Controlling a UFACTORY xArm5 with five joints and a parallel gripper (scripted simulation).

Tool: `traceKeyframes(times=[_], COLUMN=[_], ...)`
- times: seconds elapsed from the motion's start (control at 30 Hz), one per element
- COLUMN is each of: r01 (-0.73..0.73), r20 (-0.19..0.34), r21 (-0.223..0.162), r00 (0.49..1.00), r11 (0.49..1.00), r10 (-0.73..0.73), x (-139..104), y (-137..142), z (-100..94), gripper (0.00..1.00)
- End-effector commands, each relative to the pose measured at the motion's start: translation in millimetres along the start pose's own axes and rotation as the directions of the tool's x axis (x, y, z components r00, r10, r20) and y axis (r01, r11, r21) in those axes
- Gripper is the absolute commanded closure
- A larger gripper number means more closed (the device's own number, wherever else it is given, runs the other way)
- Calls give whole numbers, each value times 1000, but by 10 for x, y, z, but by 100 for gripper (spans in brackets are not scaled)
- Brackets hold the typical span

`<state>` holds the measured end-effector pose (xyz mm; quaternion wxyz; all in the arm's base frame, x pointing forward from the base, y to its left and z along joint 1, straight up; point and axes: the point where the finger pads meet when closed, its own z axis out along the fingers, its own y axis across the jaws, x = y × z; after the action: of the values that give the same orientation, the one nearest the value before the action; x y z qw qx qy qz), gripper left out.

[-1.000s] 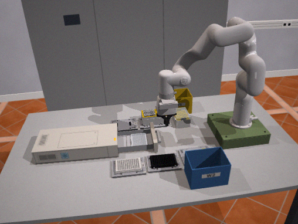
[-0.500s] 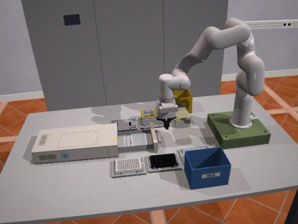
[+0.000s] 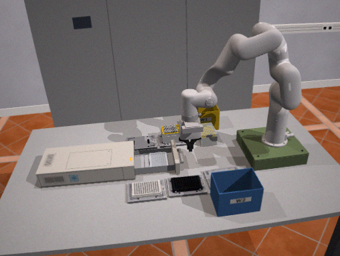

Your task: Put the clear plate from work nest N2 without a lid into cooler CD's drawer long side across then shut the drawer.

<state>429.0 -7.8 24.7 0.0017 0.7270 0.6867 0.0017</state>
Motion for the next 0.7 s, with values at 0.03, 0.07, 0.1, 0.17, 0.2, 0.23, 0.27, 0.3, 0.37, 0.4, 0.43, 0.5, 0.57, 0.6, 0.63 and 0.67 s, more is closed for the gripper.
traceKeyframes(times=[0.03,0.07,0.1,0.17,0.2,0.23,0.27,0.3,0.37,0.4,0.43,0.5,0.57,0.6,0.63,0.67], r01=[0,0,0,0,0,0,0,0,0,0,0,0,0,0,0,0], r20=[7,7,7,7,7,7,7,7,7,7,7,7,7,7,7,7], r21=[-5,-5,-5,-5,-5,-5,-5,-5,-5,-5,-5,-5,-5,-5,-5,-5], r00=[1000,1000,1000,1000,1000,1000,1000,1000,1000,1000,1000,1000,1000,1000,1000,1000], r11=[1000,1000,1000,1000,1000,1000,1000,1000,1000,1000,1000,1000,1000,1000,1000,1000], r10=[0,0,0,0,0,0,0,0,0,0,0,0,0,0,0,0], x=[0,0,0,0,0,0,0,0,-1,-1,-1,-1,-1,-1,-1,-1], y=[20,20,20,20,20,20,20,20,20,20,20,20,20,20,20,20], z=[91,91,91,124,141,158,174,191,224,241,258,291,325,341,341,341], gripper=[100,100,100,100,100,100,100,100,100,100,100,100,100,100,100,100])
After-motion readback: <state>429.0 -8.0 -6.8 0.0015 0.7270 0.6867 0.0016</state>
